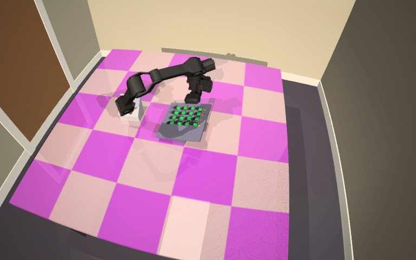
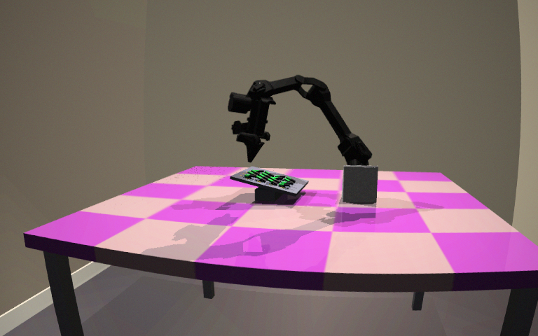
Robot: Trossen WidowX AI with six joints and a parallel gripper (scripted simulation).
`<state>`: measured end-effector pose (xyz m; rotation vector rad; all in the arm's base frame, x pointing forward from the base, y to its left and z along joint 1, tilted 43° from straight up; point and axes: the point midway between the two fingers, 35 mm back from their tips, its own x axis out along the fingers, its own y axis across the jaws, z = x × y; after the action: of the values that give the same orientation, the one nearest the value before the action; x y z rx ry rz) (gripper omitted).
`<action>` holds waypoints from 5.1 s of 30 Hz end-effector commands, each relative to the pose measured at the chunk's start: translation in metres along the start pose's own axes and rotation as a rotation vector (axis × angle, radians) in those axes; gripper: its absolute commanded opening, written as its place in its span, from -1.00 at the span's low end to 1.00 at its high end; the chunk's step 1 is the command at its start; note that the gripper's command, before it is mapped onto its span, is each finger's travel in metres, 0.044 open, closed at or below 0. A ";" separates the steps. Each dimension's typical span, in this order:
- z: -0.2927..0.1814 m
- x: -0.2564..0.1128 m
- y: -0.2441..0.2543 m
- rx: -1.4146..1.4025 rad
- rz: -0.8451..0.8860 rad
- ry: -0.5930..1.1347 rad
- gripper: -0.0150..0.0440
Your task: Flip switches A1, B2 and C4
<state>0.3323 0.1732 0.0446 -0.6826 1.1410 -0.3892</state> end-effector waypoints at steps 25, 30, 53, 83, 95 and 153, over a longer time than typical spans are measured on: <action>-0.039 0.015 -0.036 0.007 0.004 0.017 -0.49; -0.039 0.025 -0.036 0.007 0.003 0.017 -0.49; -0.039 0.039 -0.036 0.008 0.003 0.016 -0.49; -0.039 0.041 -0.036 0.008 0.003 0.016 -0.49; -0.039 0.043 -0.036 0.008 0.003 0.016 -0.49; -0.100 0.016 -0.105 0.003 0.000 -0.032 -0.49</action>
<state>0.2499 0.0597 0.0810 -0.6821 1.1243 -0.3807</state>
